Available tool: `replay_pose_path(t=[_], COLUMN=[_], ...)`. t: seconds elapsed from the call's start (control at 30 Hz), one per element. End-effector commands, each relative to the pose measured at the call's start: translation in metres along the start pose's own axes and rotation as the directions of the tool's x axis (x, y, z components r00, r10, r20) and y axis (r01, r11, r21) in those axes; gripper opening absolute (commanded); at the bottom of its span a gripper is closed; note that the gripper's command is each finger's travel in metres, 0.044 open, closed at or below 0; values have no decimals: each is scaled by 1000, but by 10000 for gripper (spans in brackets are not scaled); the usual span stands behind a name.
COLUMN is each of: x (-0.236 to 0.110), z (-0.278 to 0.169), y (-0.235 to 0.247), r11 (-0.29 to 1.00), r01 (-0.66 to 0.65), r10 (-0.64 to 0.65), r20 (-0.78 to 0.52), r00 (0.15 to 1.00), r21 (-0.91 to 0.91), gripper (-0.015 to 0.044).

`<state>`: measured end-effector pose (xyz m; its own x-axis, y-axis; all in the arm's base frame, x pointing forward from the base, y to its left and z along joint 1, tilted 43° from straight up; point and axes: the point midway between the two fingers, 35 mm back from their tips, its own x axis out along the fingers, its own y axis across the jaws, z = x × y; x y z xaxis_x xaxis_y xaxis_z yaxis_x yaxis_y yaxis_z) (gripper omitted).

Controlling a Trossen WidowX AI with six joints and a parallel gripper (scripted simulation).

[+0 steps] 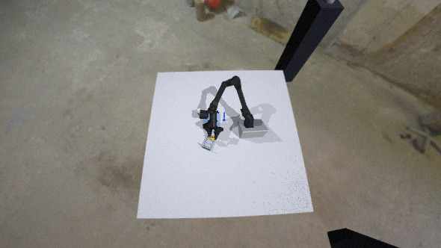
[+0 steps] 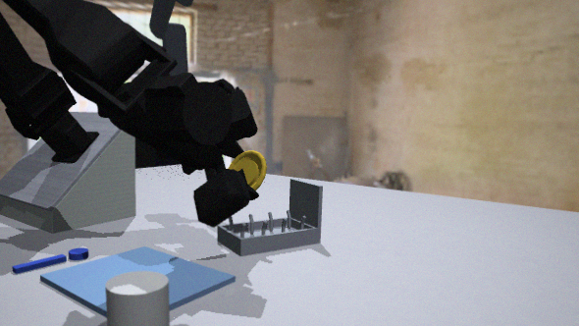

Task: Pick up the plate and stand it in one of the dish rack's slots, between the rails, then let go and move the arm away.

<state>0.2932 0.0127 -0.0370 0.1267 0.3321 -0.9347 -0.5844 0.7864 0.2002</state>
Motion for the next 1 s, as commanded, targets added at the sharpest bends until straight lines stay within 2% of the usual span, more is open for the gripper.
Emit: replay_pose_path(t=[0.0,0.37,0.77,0.97], x=[-1,-8,-22,-24], z=[1,-1,-4,-5], y=[-2,-10,-17,-17], r11=[996,934,773,746], r01=[-6,68,277,310], r10=[13,32,31,30], r20=[73,271,471,494], r00=[997,962,882,869], r21=[-93,-351,-571,-590], gripper=[0,0,0,0])
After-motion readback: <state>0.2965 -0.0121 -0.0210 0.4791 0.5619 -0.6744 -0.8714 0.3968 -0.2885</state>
